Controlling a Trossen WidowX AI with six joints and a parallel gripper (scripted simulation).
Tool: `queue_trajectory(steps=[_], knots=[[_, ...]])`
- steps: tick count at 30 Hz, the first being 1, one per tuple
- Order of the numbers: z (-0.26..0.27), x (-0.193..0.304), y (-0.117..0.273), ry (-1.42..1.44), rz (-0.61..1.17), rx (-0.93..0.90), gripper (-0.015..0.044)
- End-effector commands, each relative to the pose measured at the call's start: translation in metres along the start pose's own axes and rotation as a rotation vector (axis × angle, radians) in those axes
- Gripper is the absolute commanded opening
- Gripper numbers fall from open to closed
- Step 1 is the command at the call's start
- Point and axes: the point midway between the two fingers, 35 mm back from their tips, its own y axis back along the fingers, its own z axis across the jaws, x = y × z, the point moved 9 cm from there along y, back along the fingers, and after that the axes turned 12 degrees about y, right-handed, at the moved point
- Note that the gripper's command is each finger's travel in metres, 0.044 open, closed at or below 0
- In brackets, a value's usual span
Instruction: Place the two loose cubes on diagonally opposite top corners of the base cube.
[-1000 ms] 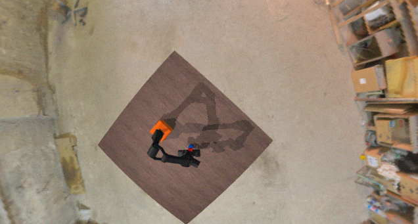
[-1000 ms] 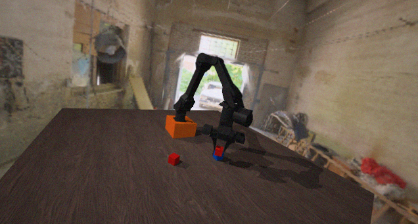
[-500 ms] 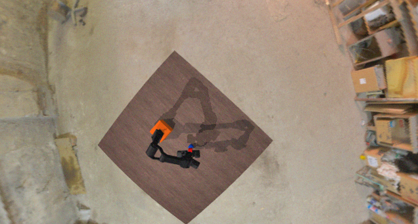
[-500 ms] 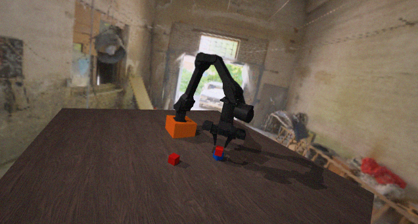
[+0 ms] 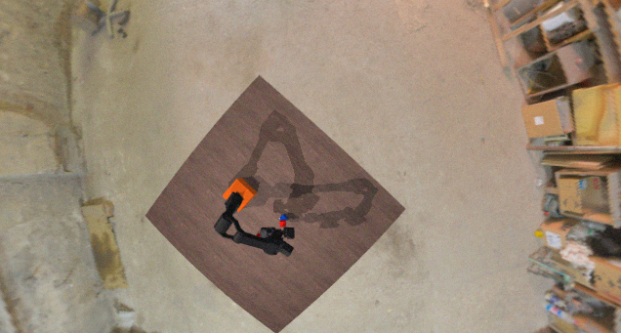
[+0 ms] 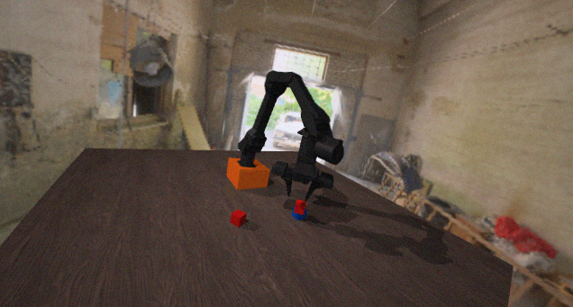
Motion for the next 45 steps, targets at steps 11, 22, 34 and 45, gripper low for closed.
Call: queue_trajectory(steps=[11, 22, 34, 45], knots=[[-0.102, -0.048, 0.025, -0.152, -0.008, 0.004, 0.0265], [-0.169, -0.056, 0.039, -0.243, -0.007, 0.005, 0.0265], [-0.170, -0.057, -0.024, -0.243, -0.007, 0.005, 0.0265], [-0.170, -0.057, -0.042, -0.243, -0.007, 0.005, 0.0265]])
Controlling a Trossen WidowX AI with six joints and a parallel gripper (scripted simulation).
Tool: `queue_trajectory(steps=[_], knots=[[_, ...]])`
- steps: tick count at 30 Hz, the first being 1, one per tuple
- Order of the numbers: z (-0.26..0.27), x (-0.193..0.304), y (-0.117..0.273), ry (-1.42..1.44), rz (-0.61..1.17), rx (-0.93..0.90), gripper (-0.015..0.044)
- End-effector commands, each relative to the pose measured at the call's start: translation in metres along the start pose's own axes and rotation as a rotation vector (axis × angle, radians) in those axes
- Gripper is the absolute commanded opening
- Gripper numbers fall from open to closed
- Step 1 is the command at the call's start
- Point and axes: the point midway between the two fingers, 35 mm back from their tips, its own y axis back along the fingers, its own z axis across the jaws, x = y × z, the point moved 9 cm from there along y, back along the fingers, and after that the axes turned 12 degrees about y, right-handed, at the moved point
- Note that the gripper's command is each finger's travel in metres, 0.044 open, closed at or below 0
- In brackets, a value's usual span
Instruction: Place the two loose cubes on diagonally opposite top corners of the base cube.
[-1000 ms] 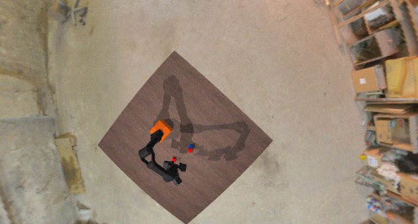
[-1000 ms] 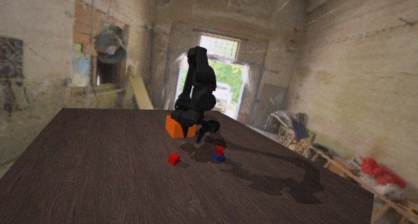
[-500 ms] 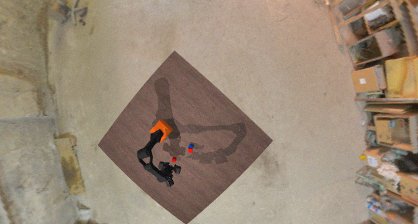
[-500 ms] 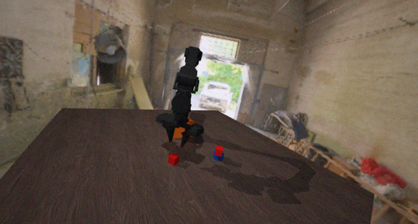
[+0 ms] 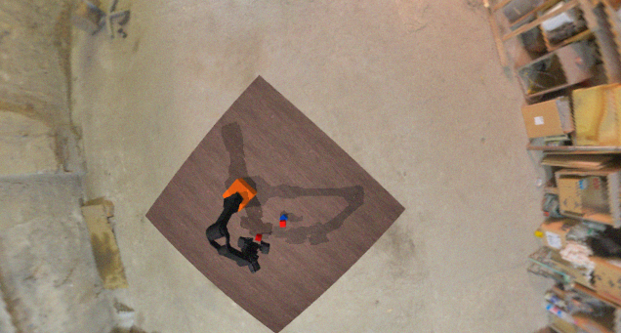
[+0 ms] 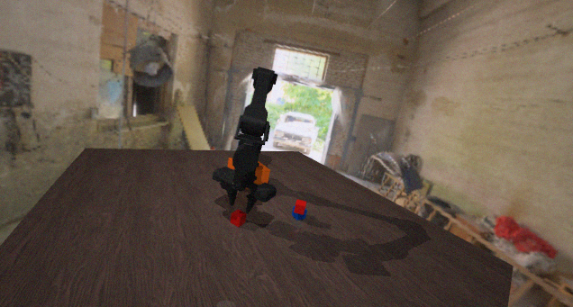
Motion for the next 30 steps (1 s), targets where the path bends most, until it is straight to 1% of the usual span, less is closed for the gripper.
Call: queue_trajectory(steps=[1, 19, 25, 30], knots=[[-0.001, 0.001, -0.007, -0.003, 0.005, 0.004, 0.0265], [-0.001, 0.002, -0.034, -0.003, 0.006, 0.004, 0.0265], [-0.001, 0.002, -0.034, -0.003, 0.006, 0.004, 0.0107], [-0.001, 0.001, -0.032, -0.003, 0.006, 0.004, 0.0105]])
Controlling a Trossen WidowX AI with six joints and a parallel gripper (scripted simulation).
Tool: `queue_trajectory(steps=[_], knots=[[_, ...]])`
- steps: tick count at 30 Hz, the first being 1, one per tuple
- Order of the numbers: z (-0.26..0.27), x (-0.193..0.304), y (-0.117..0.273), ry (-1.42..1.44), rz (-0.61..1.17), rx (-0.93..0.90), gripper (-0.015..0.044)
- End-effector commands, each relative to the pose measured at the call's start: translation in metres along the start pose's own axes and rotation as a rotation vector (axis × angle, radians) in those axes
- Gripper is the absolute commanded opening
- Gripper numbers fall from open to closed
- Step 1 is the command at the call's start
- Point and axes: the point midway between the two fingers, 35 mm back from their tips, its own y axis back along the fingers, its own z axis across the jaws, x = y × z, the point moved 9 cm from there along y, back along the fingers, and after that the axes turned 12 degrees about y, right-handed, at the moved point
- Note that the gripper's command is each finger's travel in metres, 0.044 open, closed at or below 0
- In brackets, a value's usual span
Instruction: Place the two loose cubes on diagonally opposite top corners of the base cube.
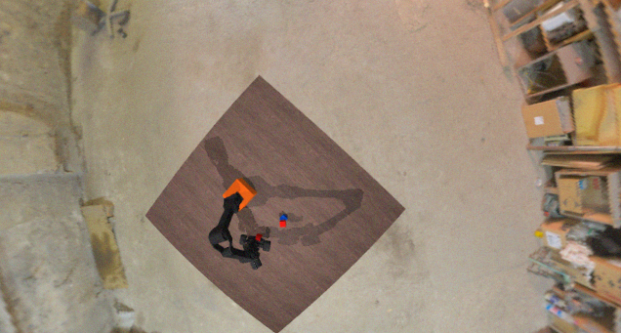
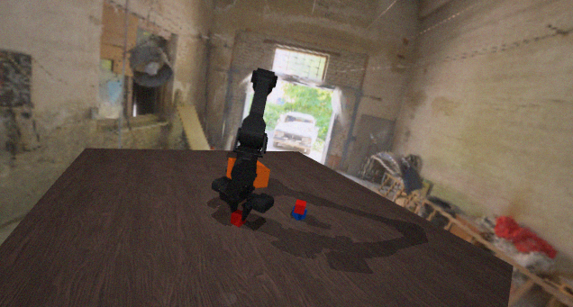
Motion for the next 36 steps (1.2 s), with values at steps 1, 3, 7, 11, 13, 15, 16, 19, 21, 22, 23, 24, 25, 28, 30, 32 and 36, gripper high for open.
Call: queue_trajectory(steps=[1, 3, 7, 11, 13, 15, 16, 19, 21, 22, 23, 24, 25, 28, 30, 32, 36], knots=[[0.000, 0.000, 0.004, -0.003, 0.000, 0.001, 0.0105], [0.001, -0.002, 0.009, -0.003, 0.000, 0.001, 0.0105], [0.001, -0.003, 0.022, -0.003, 0.000, 0.001, 0.0105], [0.002, -0.005, 0.034, -0.003, 0.000, 0.001, 0.0105], [0.002, -0.005, 0.040, -0.003, 0.000, 0.001, 0.0105], [0.002, -0.005, 0.046, -0.003, 0.000, 0.001, 0.0105], [0.002, -0.005, 0.050, -0.003, 0.000, 0.001, 0.0105], [0.002, -0.005, 0.059, -0.003, 0.000, 0.001, 0.0105], [0.002, -0.005, 0.065, -0.003, 0.000, 0.001, 0.0105], [0.002, -0.005, 0.069, -0.003, 0.000, 0.001, 0.0105], [0.002, -0.005, 0.072, -0.003, 0.000, 0.001, 0.0105], [0.002, -0.005, 0.075, -0.003, 0.000, 0.001, 0.0105], [0.002, -0.004, 0.078, -0.003, 0.000, 0.001, 0.0105], [0.002, -0.003, 0.088, -0.003, 0.000, 0.001, 0.0105], [0.002, -0.003, 0.095, -0.003, 0.000, 0.002, 0.0105], [0.001, -0.002, 0.101, -0.003, 0.000, 0.002, 0.0105], [0.001, 0.000, 0.109, -0.003, 0.000, 0.002, 0.0105]])
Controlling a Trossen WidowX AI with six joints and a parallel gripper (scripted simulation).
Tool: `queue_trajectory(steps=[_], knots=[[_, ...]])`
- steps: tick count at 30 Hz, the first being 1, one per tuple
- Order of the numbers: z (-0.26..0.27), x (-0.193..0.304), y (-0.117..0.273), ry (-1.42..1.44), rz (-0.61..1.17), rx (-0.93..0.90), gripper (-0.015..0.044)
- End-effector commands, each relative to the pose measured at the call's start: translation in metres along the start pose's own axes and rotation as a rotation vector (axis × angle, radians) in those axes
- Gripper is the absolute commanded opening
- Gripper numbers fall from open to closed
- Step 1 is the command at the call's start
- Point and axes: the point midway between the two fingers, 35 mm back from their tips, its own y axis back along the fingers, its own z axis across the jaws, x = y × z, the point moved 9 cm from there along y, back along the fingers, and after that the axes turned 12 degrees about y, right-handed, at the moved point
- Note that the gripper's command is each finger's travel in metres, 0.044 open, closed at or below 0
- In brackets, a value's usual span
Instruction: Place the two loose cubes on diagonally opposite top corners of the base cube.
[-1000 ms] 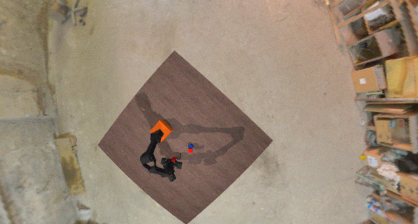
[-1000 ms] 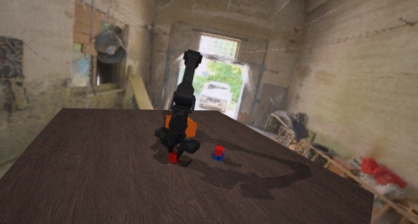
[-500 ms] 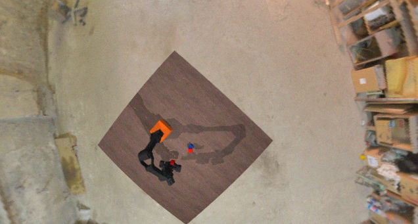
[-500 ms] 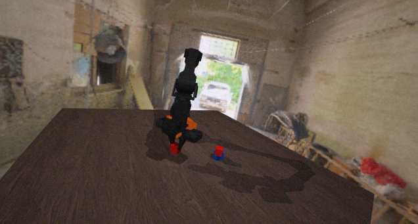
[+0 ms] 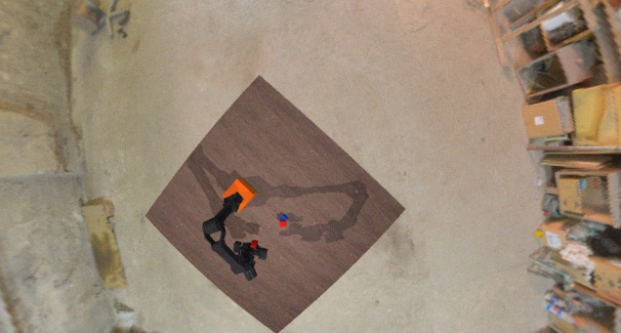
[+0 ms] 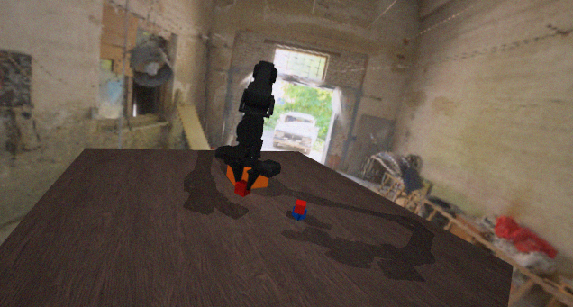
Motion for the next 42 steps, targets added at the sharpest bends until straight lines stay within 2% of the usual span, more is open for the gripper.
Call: queue_trajectory(steps=[1, 42], knots=[[0.000, 0.000, 0.008, 0.004, -0.007, -0.001, 0.0105], [0.110, 0.073, 0.002, 0.126, -0.006, -0.007, 0.0105]])
